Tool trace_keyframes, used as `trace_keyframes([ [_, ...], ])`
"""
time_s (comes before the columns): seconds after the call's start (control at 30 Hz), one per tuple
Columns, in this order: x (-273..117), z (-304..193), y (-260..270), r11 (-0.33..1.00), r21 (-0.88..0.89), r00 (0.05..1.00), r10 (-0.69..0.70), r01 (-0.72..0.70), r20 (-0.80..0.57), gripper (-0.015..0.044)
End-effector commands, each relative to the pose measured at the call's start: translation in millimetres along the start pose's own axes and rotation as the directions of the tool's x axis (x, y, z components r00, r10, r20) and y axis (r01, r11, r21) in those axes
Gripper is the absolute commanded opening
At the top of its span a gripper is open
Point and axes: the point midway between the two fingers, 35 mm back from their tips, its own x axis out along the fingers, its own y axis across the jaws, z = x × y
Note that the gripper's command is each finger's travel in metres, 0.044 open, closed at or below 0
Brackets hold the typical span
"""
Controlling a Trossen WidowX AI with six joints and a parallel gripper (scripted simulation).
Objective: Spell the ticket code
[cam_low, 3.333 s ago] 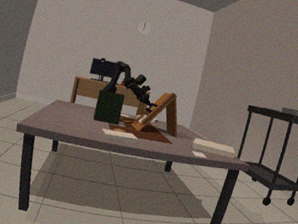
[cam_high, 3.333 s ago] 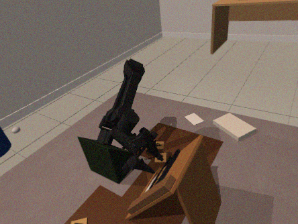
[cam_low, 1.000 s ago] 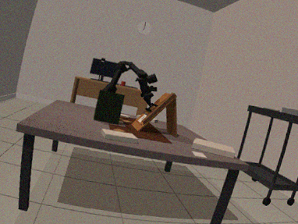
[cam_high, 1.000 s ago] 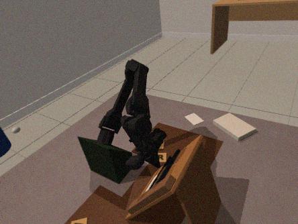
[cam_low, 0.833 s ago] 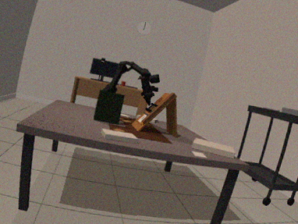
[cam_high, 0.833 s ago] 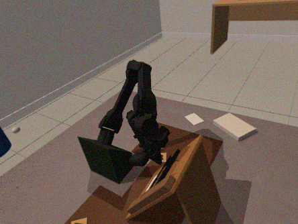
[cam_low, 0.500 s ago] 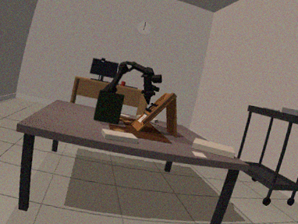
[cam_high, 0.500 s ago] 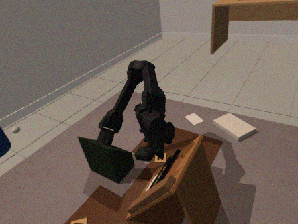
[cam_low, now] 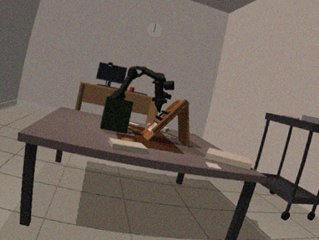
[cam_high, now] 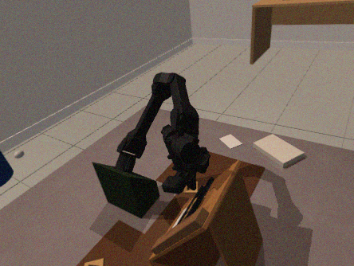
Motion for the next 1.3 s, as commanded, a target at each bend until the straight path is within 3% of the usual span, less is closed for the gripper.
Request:
trace_keyframes([
  [0.0, 1.5, 2.8, -0.8, 1.0, 0.001, 1.0, -0.003, 0.003, 0.001, 0.0],
  [1.27, 15.7, 15.2, 2.3, 1.0, 0.0, 1.0, -0.002, 0.002, 0.002, 0.0],
])
